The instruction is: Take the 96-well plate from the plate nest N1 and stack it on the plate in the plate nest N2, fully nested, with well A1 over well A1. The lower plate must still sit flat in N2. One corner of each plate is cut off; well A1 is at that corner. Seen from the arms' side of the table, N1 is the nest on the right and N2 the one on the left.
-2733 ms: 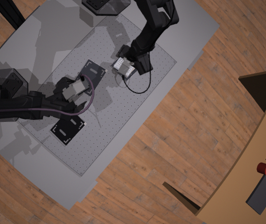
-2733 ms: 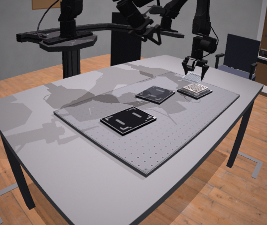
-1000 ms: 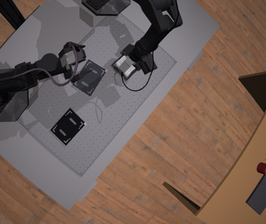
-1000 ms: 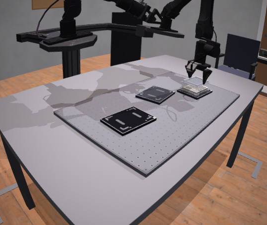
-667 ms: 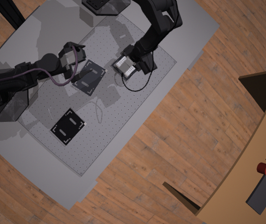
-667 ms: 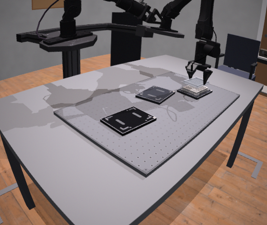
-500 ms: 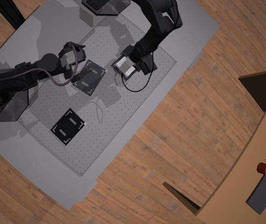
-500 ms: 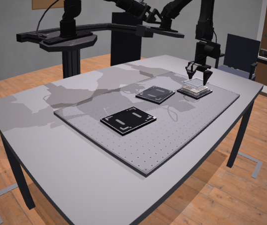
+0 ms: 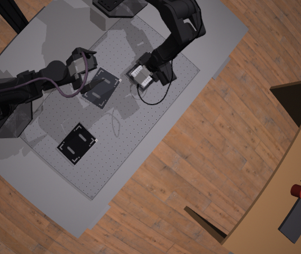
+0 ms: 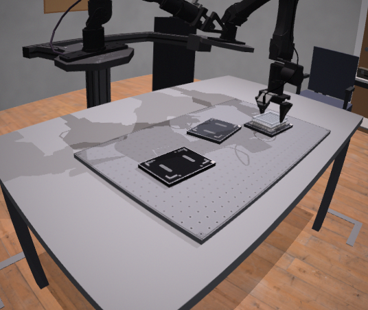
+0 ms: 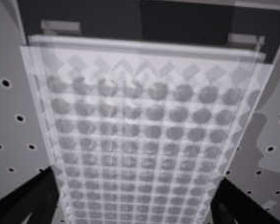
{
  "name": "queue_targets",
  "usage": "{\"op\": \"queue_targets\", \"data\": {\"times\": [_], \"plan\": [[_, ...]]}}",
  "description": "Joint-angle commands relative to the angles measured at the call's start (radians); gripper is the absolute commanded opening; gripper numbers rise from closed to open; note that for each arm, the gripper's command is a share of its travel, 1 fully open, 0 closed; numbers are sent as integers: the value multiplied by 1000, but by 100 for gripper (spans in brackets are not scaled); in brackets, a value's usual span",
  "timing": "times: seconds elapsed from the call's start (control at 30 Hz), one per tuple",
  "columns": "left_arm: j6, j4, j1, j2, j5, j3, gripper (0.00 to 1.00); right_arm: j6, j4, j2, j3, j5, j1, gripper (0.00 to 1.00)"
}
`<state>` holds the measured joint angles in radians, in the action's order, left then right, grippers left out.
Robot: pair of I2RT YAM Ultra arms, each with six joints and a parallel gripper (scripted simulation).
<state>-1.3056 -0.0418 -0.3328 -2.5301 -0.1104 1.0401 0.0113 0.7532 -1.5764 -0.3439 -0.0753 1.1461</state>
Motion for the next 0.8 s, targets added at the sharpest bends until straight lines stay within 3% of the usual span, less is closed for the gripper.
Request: {"op": "queue_targets", "data": {"times": [0.0,0.77], "plan": [[-10,53,15,-38,1,26,79,-5,27,-4,0,-6,5,100],[15,-12,2,27,1,15,79,-5,27,-4,0,-6,5,100]]}}
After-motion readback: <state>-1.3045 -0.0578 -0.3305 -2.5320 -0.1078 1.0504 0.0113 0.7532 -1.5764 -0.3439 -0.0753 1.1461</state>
